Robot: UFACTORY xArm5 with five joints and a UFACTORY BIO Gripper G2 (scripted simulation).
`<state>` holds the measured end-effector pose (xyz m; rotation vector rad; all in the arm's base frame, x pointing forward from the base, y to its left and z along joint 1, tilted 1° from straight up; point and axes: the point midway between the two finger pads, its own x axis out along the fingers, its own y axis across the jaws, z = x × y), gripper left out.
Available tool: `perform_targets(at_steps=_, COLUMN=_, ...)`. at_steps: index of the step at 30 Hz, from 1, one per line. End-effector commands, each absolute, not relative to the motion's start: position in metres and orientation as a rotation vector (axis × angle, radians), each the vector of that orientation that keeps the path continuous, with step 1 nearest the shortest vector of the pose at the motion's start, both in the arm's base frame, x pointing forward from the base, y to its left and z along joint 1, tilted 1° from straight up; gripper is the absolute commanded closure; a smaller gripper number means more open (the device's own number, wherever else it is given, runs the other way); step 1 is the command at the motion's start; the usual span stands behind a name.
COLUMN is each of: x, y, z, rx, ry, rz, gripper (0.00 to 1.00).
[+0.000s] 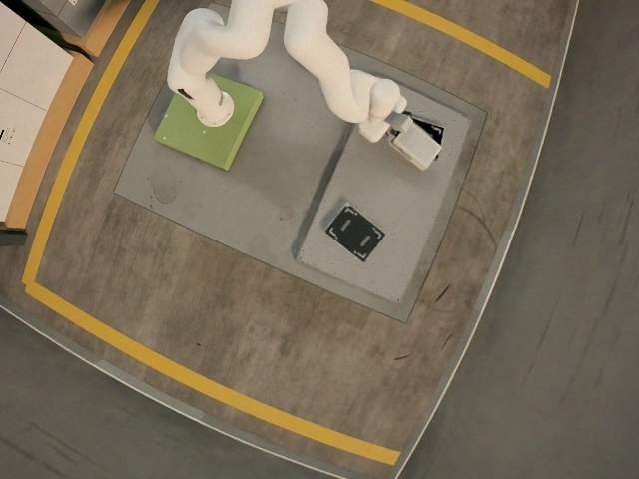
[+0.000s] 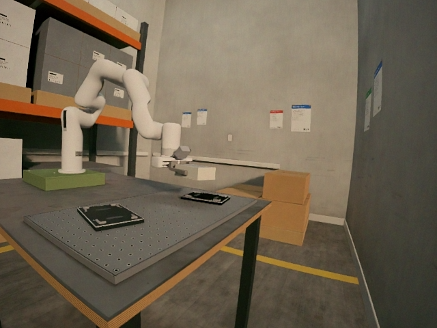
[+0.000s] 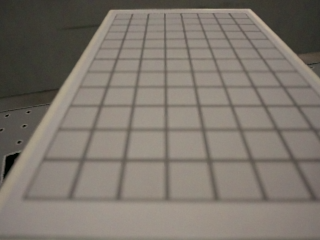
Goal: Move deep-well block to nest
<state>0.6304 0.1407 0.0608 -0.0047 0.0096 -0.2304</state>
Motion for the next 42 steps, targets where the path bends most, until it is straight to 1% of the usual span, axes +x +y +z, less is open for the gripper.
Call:
perform_targets(at_steps=1, x=0.63, y=0.13, z=0.063, rx=-0.01, ry=0.002, rz=-0.231, gripper=1.0)
perform_targets(at_steps=42, x=0.611, y=0.008, z=0.064, rx=-0.011, ry=0.002, rz=-0.231, gripper=1.0)
